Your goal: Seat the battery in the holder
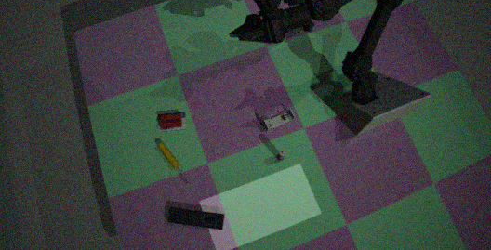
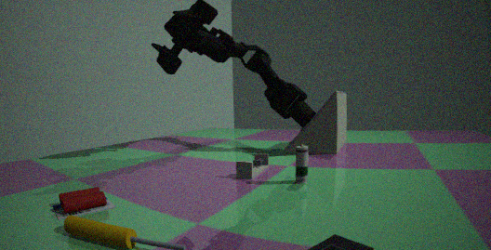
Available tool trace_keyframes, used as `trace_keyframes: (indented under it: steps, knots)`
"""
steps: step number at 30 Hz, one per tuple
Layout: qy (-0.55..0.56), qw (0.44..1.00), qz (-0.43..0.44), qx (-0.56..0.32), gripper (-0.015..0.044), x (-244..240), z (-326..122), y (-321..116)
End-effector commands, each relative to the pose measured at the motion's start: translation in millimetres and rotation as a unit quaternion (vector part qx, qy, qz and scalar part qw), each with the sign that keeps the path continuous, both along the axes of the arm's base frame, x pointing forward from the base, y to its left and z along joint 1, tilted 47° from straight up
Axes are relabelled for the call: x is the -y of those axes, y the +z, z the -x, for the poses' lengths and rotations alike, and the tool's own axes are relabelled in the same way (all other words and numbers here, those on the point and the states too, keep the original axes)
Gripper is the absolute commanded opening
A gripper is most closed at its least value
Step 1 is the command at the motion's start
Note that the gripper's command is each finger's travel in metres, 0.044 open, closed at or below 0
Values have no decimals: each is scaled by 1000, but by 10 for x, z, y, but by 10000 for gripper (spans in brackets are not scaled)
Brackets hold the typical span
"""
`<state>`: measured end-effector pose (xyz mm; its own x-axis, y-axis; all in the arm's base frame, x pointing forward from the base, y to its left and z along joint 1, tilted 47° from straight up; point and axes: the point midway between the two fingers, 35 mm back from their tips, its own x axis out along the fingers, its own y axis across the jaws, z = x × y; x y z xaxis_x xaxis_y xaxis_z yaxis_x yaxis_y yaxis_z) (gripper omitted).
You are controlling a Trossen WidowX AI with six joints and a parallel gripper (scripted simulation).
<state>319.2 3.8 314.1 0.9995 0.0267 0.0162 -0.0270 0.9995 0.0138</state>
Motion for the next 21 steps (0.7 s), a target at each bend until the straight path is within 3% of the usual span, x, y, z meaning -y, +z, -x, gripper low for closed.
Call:
trace_keyframes:
  steps: [1,9,15,21]
  knots:
    - [0,1000,-5,-7,374,-5,-16,-24]
    - [-79,940,-163,-289,164,-286,-405,-1179]
    - [-216,843,-191,-453,6,-492,-282,-2008]
    - [-378,751,-132,-526,0,-603,36,-2553]
